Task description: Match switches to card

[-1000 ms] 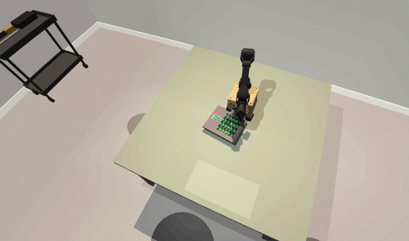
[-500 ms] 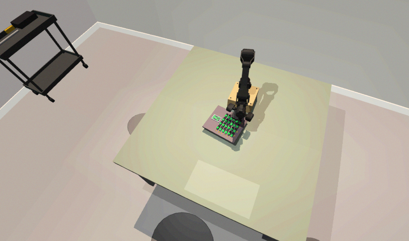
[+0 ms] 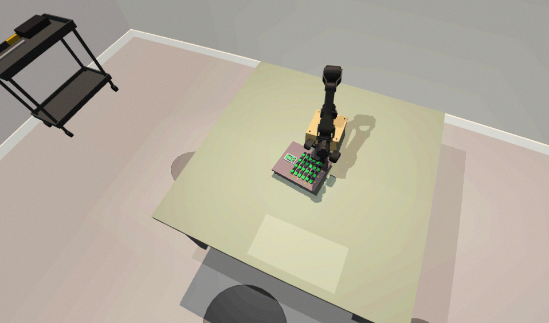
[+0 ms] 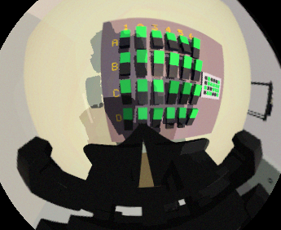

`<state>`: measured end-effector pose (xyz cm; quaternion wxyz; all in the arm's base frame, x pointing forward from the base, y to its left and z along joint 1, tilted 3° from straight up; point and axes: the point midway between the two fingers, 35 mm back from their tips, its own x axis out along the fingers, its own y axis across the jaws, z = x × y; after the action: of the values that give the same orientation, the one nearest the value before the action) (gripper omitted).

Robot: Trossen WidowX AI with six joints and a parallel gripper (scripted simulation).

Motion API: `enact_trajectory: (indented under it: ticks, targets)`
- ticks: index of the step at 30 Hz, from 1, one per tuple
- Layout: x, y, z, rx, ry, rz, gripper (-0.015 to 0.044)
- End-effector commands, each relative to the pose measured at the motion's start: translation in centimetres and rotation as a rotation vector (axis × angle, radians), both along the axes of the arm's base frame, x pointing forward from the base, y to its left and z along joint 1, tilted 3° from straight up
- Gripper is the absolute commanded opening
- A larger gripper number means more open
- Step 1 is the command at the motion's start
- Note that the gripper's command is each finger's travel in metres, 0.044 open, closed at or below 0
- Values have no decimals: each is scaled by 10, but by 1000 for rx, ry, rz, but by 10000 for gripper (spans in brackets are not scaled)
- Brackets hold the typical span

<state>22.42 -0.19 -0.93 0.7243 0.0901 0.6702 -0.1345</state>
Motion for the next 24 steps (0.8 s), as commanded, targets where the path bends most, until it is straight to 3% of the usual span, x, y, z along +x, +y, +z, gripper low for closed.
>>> enact_trajectory:
  ticks: [1, 24]
  targets:
    - [0, -1, -1, -4, 0, 4, 0]
    - [0, -1, -4, -4, 0, 4, 0]
